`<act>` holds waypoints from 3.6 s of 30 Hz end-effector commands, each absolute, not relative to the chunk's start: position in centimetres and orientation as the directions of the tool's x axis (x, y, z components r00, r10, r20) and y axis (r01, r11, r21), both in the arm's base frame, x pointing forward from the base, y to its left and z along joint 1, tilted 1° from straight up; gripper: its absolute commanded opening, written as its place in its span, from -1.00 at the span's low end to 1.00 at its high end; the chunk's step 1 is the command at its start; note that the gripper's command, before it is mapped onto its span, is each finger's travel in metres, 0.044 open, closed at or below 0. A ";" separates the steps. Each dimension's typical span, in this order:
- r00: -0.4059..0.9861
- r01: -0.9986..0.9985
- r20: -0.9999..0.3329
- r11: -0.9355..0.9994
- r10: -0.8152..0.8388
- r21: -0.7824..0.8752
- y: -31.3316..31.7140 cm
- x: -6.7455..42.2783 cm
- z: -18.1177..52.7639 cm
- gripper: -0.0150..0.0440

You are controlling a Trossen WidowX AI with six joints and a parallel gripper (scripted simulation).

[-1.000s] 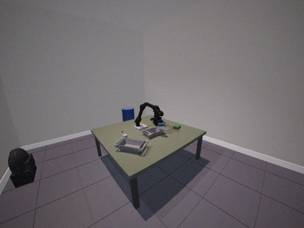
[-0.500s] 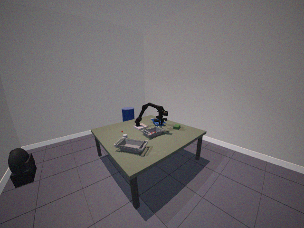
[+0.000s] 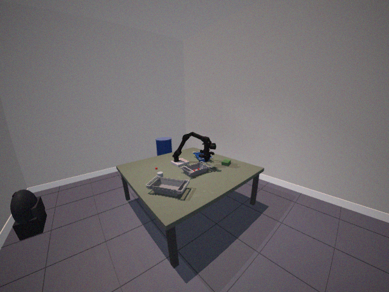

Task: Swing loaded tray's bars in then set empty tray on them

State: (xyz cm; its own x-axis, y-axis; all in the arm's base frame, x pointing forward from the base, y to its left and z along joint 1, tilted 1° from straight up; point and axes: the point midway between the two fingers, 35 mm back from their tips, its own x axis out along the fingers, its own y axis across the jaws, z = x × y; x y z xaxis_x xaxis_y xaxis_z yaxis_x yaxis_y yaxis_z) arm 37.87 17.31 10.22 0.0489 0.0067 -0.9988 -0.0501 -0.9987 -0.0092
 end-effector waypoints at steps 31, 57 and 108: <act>0.045 -0.045 -0.999 -0.999 -0.004 0.002 12.4 37.6 8.8 -0.20; 0.045 -0.041 -0.999 -0.999 -0.010 0.008 10.2 37.5 10.7 -0.20; 0.043 -0.041 -0.999 -0.999 -0.011 0.009 10.1 37.5 10.7 -0.49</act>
State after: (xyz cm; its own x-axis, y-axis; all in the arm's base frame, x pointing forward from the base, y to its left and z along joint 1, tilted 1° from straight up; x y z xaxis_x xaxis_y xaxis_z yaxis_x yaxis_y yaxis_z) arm 37.50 10.15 10.70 0.0427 -0.0108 -0.9990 -0.0409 -0.9991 0.0091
